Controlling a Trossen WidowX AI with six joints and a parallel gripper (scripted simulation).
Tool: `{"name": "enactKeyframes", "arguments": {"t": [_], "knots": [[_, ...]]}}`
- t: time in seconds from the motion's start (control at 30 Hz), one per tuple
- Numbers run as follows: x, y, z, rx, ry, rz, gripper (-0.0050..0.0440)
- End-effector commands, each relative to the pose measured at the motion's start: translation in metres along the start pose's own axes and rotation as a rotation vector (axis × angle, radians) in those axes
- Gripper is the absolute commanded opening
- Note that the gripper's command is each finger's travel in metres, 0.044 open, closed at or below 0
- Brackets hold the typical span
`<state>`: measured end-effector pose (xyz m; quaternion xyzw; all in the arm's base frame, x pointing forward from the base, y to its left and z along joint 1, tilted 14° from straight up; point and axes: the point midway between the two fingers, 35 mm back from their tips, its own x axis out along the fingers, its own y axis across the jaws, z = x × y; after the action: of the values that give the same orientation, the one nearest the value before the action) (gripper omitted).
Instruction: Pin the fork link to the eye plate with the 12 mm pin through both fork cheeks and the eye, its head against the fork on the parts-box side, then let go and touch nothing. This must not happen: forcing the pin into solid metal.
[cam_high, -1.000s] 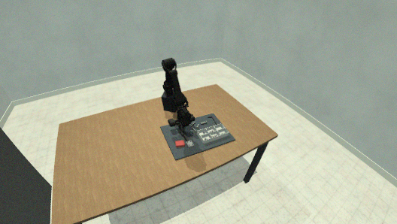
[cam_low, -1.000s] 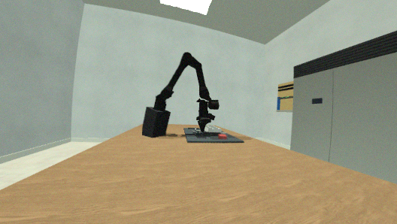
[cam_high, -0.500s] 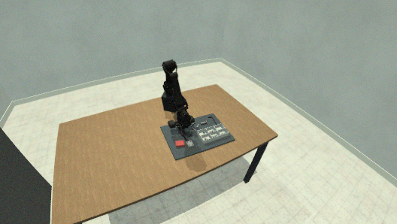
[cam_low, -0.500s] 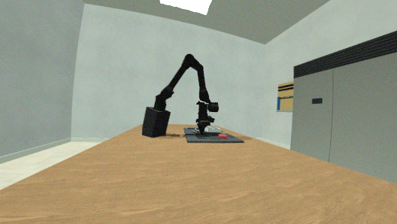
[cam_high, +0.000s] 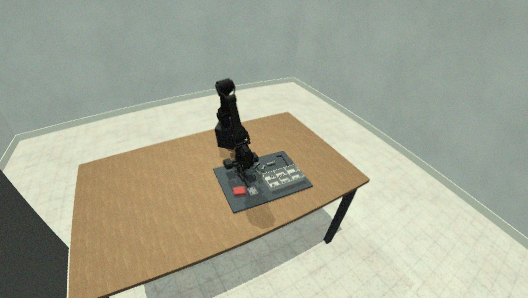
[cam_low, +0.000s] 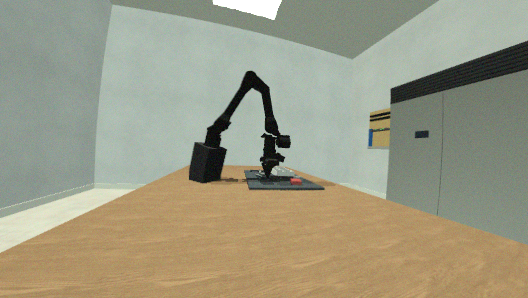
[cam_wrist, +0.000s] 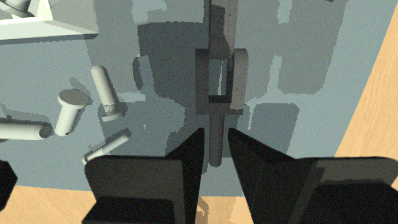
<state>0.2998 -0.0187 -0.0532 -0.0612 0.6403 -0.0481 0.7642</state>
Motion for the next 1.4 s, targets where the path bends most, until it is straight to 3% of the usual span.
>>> {"name": "enactKeyframes", "arguments": {"t": [0.0,0.2,0.33,0.8,1.03,1.37], "knots": [[-0.019,0.0,0.004,0.003,-0.016,0.0,0.01],[-0.02,0.0,0.003,0.003,-0.016,0.0,0.01],[-0.016,0.0,-0.006,0.003,-0.016,0.0,0.0004],[-0.019,0.0,-0.05,0.003,-0.016,0.0,0.0],[-0.019,0.0,-0.05,0.003,-0.016,0.0,0.0],[0.01,0.0,-0.051,0.003,-0.016,0.0,0.0]]}}
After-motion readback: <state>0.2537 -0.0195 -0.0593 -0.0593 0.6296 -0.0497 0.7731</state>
